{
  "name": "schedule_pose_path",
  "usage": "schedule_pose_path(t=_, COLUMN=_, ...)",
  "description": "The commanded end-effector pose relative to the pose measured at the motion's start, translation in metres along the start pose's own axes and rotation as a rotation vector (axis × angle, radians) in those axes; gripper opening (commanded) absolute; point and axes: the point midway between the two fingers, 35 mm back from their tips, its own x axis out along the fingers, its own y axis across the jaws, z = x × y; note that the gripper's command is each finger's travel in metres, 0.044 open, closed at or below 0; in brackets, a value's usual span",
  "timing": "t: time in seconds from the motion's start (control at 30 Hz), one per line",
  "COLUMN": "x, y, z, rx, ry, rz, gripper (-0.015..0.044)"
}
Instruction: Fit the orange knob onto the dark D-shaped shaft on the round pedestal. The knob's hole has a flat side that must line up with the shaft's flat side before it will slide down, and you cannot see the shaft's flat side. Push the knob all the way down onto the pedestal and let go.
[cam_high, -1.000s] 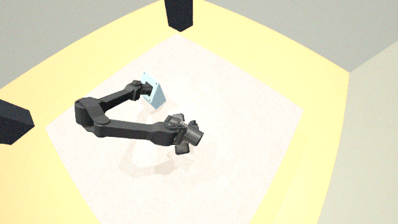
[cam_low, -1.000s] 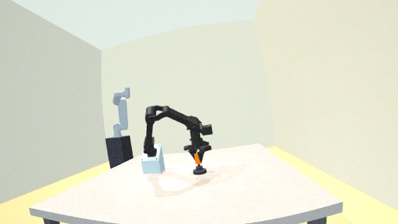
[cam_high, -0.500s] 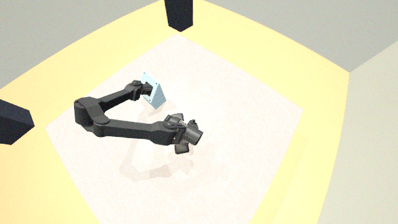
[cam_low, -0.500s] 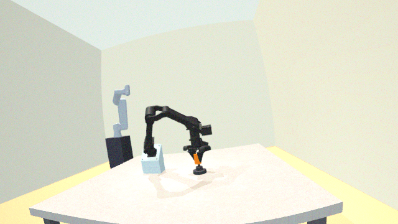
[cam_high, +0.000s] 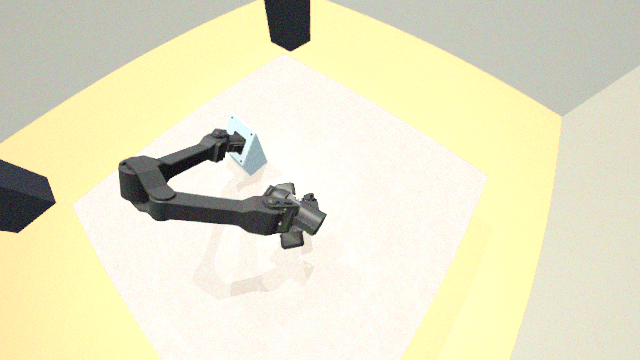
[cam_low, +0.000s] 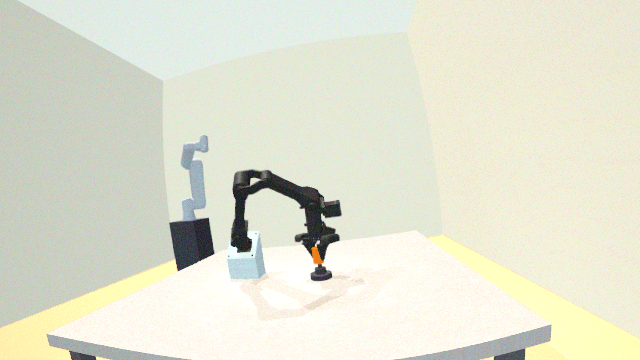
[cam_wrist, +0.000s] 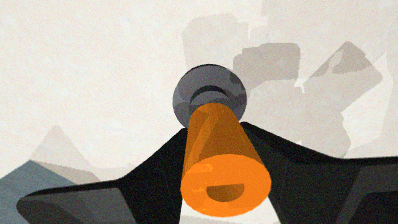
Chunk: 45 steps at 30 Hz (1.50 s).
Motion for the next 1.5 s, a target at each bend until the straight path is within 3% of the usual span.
schedule_pose_path(t=0.0, x=-0.0011, y=-0.0037, z=0.0026, rx=0.0, ry=-0.005, rz=-0.003, gripper=0.0)
schedule_pose_path(t=1.47, x=-0.0015, y=-0.0025, z=0.002, rx=0.0, ry=-0.005, rz=-0.003, gripper=0.0)
